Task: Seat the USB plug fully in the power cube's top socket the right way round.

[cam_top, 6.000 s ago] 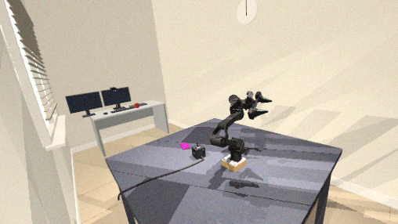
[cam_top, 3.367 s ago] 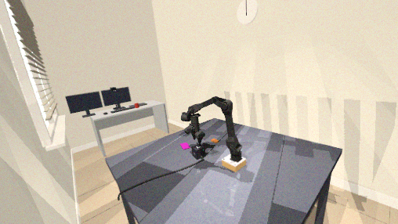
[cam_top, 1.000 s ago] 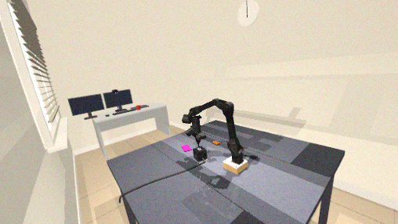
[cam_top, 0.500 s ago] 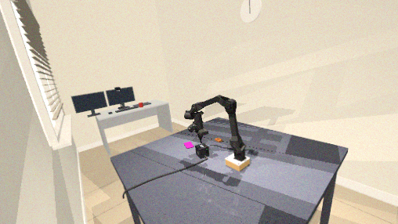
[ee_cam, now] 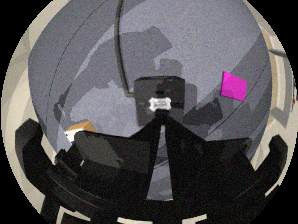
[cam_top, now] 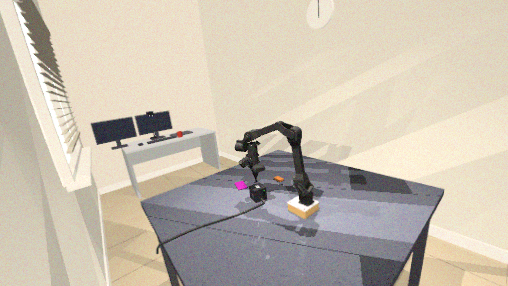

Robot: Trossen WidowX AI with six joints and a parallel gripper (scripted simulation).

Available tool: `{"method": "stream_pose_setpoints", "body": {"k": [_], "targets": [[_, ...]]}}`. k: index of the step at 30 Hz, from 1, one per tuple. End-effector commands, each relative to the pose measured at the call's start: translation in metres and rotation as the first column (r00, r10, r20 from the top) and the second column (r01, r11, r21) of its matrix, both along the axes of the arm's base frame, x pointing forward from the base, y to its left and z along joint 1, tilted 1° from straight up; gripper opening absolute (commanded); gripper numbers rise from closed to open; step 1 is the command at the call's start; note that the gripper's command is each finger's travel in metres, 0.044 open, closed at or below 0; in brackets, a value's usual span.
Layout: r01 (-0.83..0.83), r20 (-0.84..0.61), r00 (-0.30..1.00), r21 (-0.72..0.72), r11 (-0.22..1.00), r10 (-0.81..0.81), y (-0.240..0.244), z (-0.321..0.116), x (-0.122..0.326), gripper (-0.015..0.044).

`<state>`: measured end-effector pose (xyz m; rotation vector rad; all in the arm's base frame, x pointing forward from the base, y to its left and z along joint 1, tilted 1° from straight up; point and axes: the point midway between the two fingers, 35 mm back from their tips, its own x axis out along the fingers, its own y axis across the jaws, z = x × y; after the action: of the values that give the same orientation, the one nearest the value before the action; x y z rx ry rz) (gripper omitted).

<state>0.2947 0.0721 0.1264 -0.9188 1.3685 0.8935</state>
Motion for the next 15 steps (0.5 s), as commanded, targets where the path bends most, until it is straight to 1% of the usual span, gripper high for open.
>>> {"method": "stream_pose_setpoints", "body": {"k": [1,8,15], "targets": [[0.063,-0.002,0.998,0.000,0.998,-0.063,-0.0001,-0.0006,-0.0005,0.0000],[0.251,0.000,0.968,0.002,0.968,-0.251,-0.0001,-0.0008,-0.0005,0.0000],[0.423,0.001,0.906,0.005,0.906,-0.423,-0.0001,-0.0009,-0.0005,0.0000]]}}
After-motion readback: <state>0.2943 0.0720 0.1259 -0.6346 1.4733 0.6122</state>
